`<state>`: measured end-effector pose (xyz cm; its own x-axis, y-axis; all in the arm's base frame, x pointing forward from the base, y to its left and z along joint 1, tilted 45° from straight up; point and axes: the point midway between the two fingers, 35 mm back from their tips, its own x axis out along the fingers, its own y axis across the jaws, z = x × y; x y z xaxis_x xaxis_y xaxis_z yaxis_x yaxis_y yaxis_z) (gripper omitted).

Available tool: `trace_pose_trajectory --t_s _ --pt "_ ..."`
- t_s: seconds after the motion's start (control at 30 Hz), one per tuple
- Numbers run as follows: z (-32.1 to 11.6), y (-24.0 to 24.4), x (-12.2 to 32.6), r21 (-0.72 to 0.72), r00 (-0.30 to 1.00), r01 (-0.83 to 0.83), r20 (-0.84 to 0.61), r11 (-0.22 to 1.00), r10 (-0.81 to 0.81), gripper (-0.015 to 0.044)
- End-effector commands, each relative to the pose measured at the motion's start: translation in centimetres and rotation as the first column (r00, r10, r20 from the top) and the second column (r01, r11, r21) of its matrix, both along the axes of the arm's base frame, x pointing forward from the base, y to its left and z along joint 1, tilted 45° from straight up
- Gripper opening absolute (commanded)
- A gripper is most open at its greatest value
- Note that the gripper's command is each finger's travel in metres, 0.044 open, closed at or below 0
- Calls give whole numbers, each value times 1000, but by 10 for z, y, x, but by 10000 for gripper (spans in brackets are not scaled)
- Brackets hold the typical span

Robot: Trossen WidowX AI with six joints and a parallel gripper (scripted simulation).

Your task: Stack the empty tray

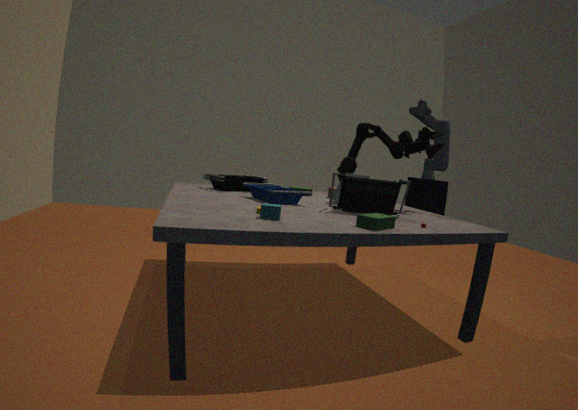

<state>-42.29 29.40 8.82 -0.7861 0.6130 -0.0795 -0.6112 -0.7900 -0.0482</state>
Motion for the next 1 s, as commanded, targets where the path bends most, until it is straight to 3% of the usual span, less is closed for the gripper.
trace_pose_trajectory --t_s 0.0,0.23,0.37,0.63,0.97 --pt "0 0 0 0 1000 0 0 1000 0 374" --pt "-1 1 1 -1 1000 3 2 1000 -3 190" --pt "-13 28 19 -38 996 75 45 996 -73 87" --pt "-59 119 112 -175 915 381 209 908 -344 87" --pt "-106 189 269 -308 674 737 395 602 -624 87"
